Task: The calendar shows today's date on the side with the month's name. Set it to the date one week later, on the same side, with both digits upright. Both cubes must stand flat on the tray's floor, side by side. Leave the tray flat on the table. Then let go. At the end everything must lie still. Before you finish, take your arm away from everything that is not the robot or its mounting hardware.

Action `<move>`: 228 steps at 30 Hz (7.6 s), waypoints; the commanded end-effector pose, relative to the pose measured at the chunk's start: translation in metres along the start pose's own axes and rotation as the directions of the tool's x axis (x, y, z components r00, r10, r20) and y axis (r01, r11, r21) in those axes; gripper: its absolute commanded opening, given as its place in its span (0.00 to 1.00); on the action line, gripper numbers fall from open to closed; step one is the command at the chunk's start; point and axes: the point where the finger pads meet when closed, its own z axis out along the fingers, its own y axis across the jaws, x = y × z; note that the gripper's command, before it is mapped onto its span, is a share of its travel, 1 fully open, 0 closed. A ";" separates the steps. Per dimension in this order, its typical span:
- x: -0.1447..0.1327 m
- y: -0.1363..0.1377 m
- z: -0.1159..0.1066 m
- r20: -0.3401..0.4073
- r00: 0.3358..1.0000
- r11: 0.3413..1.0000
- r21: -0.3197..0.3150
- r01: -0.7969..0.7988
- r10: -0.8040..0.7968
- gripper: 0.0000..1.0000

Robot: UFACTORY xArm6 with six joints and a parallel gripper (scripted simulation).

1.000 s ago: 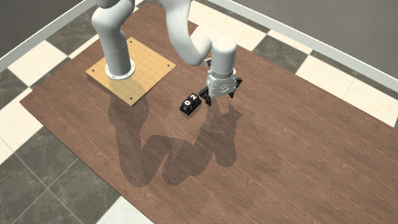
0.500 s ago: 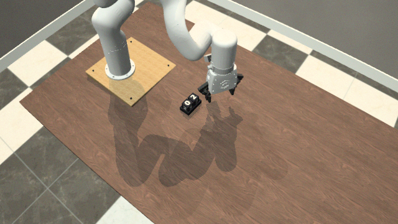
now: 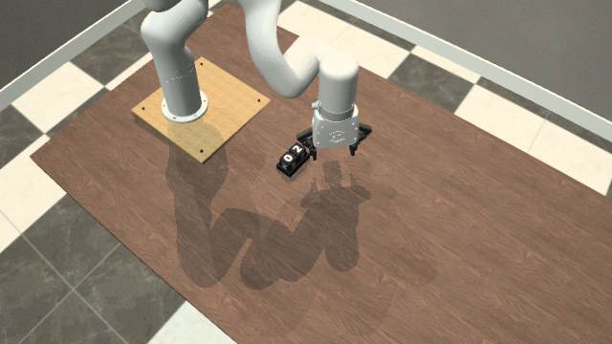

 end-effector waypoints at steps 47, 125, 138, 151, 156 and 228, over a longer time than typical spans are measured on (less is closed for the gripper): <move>-0.052 -0.048 -0.001 0.000 0.709 0.709 -0.004 -0.705 0.705 1.00; -0.086 -0.081 0.030 -0.002 0.261 0.261 -0.004 -0.965 0.965 1.00; -0.086 -0.081 0.030 -0.002 0.261 0.261 -0.004 -0.965 0.965 1.00; -0.086 -0.081 0.030 -0.002 0.261 0.261 -0.004 -0.965 0.965 1.00; -0.086 -0.081 0.030 -0.002 0.261 0.261 -0.004 -0.965 0.965 1.00; -0.079 -0.114 -0.001 -0.003 -0.167 -0.167 -0.003 -0.986 0.986 1.00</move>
